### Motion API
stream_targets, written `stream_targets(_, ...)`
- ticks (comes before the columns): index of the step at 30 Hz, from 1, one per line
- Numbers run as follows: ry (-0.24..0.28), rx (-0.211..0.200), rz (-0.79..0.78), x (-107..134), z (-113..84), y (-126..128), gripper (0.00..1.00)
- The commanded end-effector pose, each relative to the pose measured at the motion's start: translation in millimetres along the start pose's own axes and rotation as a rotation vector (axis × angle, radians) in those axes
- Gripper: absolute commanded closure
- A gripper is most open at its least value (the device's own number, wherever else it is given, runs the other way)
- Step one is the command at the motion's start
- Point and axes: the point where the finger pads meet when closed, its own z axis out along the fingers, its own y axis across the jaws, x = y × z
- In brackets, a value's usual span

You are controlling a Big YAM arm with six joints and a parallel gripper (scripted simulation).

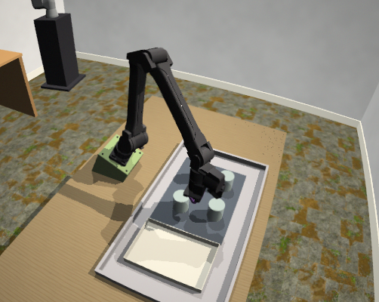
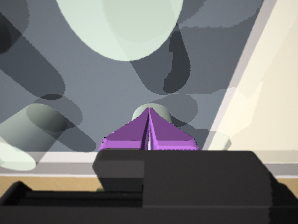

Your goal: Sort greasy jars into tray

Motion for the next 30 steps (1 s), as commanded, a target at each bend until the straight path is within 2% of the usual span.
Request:
stream_targets(1,-0.018,0.005,-0.011,-3.4,-1.9,-1.8,1.0)
stream_targets(30,-0.018,0.005,-0.011,-0.1,-1.8,-1.9,1.0)
